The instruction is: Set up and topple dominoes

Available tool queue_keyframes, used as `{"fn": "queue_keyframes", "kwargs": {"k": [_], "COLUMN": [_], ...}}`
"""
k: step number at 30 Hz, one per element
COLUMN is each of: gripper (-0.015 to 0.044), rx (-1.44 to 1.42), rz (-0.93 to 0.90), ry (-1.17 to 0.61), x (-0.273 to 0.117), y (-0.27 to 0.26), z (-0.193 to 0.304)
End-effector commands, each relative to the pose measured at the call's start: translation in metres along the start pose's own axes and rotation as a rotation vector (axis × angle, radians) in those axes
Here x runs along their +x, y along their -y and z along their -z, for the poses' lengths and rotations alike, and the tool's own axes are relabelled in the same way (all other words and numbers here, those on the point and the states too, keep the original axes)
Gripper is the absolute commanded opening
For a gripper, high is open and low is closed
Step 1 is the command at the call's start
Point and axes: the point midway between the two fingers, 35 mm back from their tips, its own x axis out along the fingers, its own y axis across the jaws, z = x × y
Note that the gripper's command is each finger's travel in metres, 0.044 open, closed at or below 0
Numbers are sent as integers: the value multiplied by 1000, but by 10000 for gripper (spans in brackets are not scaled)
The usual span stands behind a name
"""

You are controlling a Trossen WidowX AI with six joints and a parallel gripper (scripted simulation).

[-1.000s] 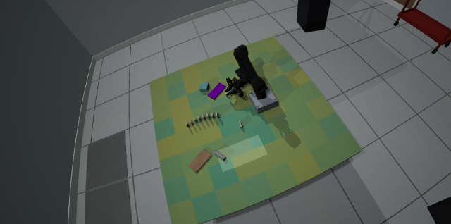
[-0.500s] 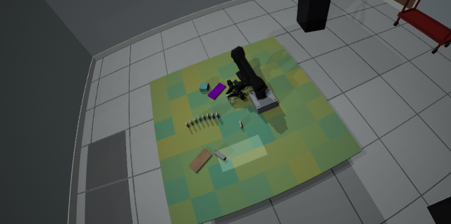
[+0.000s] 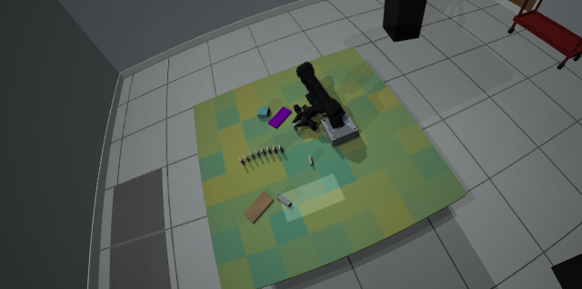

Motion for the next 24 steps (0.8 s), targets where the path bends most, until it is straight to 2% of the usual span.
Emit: {"fn": "queue_keyframes", "kwargs": {"k": [1,14,24], "gripper": [107,440,440], "rx": [13,13,7], "rz": [-3,-3,-1], "ry": [3,3,1], "x": [0,0,-1], "y": [-2,-2,3], "z": [1,1,-32]}}
